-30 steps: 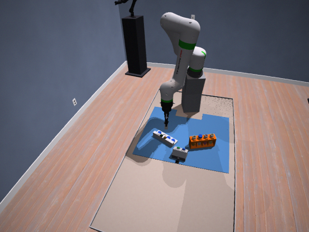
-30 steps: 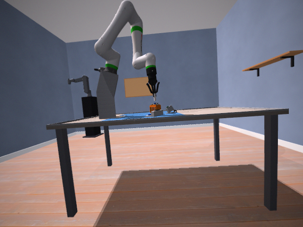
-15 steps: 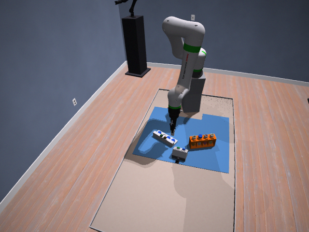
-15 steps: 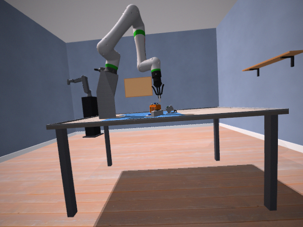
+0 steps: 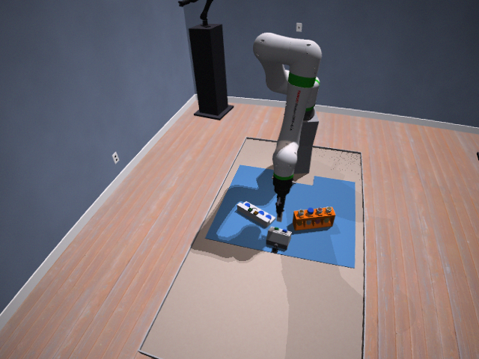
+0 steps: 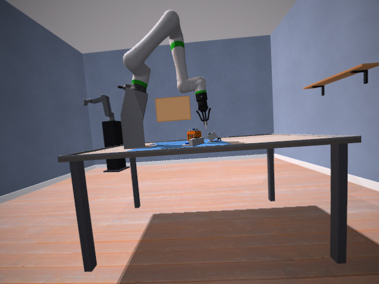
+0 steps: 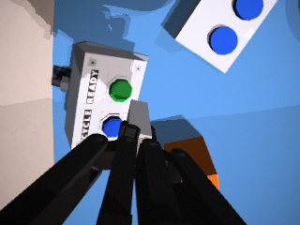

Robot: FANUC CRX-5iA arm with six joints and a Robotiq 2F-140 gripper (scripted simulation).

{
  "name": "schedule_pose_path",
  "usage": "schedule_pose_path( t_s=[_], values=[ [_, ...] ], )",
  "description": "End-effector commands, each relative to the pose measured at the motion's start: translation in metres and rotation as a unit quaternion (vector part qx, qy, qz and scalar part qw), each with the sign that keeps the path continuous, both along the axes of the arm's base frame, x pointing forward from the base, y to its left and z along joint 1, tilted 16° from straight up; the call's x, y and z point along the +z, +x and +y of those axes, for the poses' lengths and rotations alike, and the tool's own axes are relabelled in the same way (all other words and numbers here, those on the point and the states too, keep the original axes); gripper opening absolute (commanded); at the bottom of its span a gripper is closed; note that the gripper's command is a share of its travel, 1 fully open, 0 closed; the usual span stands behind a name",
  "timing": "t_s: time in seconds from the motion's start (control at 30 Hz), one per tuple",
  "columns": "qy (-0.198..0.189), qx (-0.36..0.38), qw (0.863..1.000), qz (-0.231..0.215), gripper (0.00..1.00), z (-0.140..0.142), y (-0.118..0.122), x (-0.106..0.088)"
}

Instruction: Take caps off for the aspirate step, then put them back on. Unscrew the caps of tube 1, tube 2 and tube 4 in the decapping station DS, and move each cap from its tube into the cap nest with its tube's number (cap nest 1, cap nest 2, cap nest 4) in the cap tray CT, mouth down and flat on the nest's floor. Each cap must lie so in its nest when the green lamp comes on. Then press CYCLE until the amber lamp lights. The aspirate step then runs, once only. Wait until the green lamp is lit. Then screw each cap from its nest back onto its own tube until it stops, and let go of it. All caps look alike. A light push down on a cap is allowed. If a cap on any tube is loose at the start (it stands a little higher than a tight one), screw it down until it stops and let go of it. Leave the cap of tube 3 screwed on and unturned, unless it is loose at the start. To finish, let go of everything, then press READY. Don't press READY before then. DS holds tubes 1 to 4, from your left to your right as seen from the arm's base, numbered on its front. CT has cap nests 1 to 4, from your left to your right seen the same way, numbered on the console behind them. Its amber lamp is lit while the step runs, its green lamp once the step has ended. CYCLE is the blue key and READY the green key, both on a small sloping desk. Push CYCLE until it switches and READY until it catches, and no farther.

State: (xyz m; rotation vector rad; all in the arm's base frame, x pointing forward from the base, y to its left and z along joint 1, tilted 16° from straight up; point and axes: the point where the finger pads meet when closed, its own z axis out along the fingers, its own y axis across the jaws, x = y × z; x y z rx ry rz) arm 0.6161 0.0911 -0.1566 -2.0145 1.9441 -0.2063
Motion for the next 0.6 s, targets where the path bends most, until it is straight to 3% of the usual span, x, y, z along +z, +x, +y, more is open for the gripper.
schedule_pose_path(
  t_s=[0.0, 0.07, 0.57],
  values=[
    [-0.005, 0.003, 0.999, 0.043, 0.0, 0.026, 0.015, 0.001],
    [-0.005, 0.003, 0.999, 0.043, 0.0, 0.04, 0.023, 0.002],
    [-0.005, 0.003, 0.999, 0.043, 0.0, 0.041, 0.023, 0.002]
  ],
)
